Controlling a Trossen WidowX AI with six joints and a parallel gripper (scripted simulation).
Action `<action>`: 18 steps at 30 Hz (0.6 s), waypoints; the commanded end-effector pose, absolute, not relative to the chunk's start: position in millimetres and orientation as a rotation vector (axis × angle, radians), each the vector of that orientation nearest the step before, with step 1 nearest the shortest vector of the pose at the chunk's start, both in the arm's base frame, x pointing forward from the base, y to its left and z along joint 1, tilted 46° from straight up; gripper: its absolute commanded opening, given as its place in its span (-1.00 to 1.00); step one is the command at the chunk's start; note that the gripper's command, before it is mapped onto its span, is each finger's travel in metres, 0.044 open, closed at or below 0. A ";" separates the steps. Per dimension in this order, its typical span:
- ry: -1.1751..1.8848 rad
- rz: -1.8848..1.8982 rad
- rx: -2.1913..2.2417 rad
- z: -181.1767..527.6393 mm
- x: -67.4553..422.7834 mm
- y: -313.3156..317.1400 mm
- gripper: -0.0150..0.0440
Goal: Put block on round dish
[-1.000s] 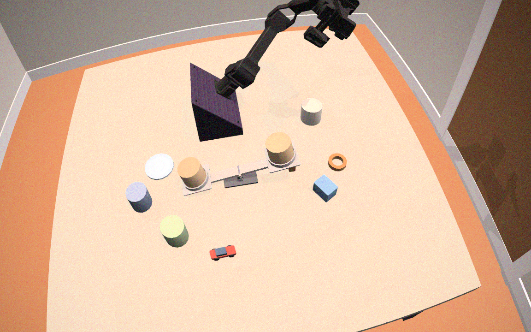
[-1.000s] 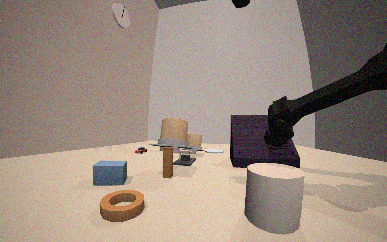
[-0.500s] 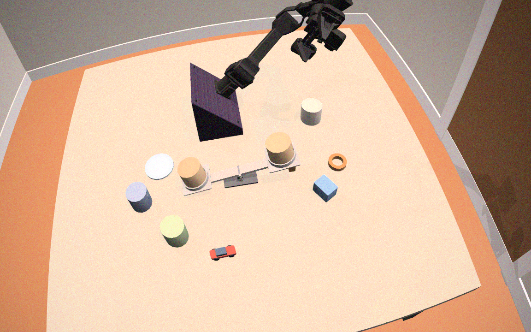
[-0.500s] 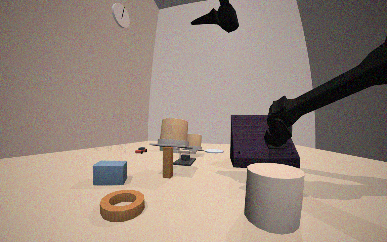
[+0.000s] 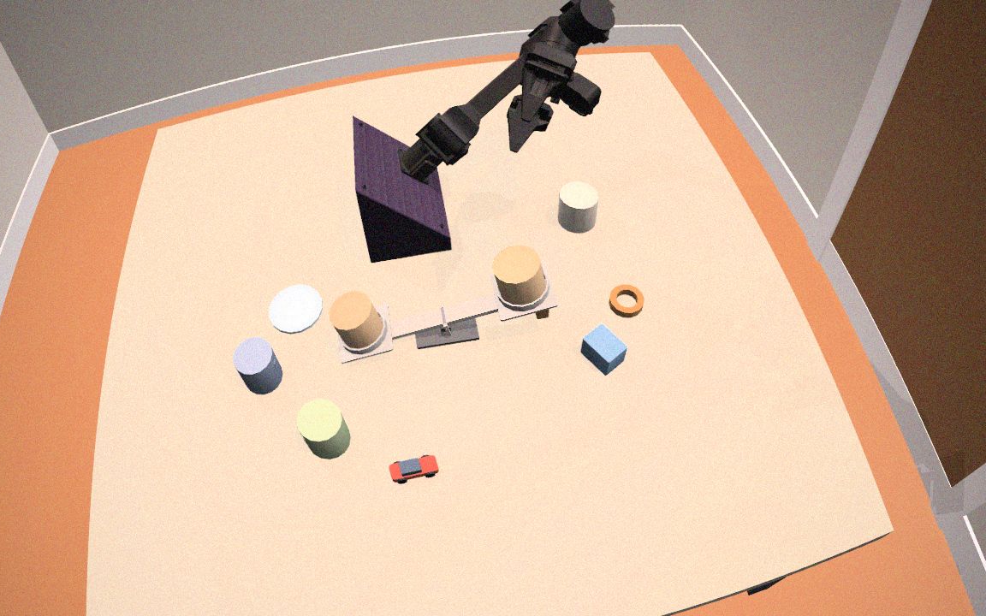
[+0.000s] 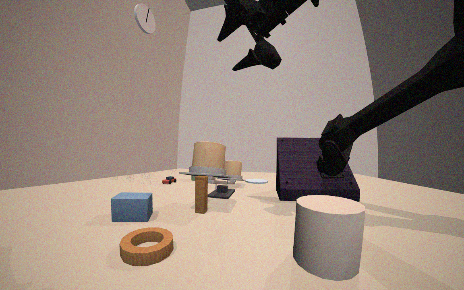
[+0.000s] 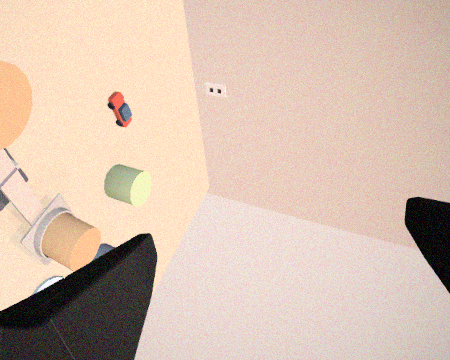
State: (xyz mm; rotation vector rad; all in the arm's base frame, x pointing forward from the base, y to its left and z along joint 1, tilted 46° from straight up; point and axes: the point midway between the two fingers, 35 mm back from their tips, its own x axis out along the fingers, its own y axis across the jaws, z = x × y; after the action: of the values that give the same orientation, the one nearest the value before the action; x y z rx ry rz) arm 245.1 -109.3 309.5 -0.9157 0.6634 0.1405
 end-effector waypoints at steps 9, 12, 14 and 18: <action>0.786 0.250 -0.594 245.2 239.7 -123.0 1.00; 0.807 0.269 -0.507 231.5 236.5 -125.3 1.00; 0.819 0.281 -0.446 222.7 234.1 -126.5 1.00; 0.839 0.299 -0.323 206.5 228.8 -128.3 1.00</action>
State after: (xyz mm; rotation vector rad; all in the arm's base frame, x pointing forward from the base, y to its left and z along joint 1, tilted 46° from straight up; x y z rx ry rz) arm 233.0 -128.2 220.6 -0.4268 0.8210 0.2812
